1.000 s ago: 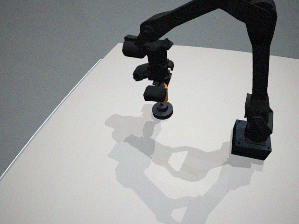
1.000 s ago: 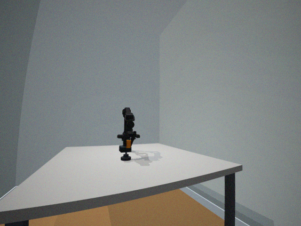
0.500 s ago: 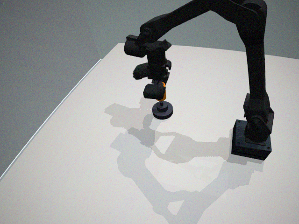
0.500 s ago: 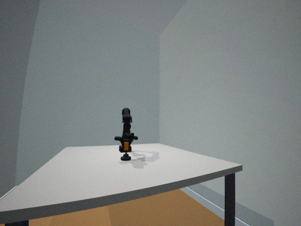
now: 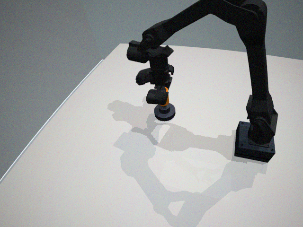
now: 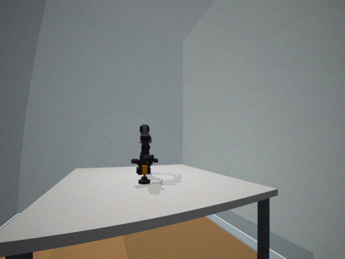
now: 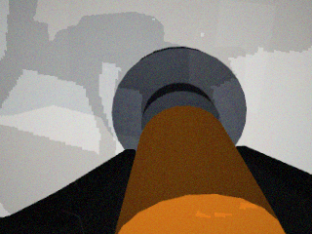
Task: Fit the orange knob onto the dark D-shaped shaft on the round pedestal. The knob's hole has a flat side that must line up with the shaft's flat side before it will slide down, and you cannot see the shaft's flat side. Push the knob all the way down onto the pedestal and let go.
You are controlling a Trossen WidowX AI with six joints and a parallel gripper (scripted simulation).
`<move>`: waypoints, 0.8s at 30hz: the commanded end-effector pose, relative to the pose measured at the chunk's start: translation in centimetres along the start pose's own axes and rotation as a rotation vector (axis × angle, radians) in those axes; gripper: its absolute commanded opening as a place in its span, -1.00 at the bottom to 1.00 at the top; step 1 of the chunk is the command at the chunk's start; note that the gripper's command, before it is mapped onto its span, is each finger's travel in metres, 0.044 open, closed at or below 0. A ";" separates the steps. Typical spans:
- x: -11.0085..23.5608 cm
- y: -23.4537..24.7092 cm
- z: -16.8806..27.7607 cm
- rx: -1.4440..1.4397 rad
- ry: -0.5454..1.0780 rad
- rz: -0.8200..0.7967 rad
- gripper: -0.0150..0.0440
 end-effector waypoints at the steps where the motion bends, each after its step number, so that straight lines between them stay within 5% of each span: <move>1: 0.0 0.0 -0.2 -0.002 -0.003 -0.002 -0.49; 24: 0.2 0.1 0.2 0.007 -0.003 -0.003 -0.49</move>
Point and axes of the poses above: the point midway between the two fingers, 35 mm back from their tips, its own x axis back along the fingers, its own y axis across the jaws, z = x × y, the point moved 4 cm from there along x, back along the fingers, and after that the axes turned 5 degrees about -x, right-handed, at the moved point
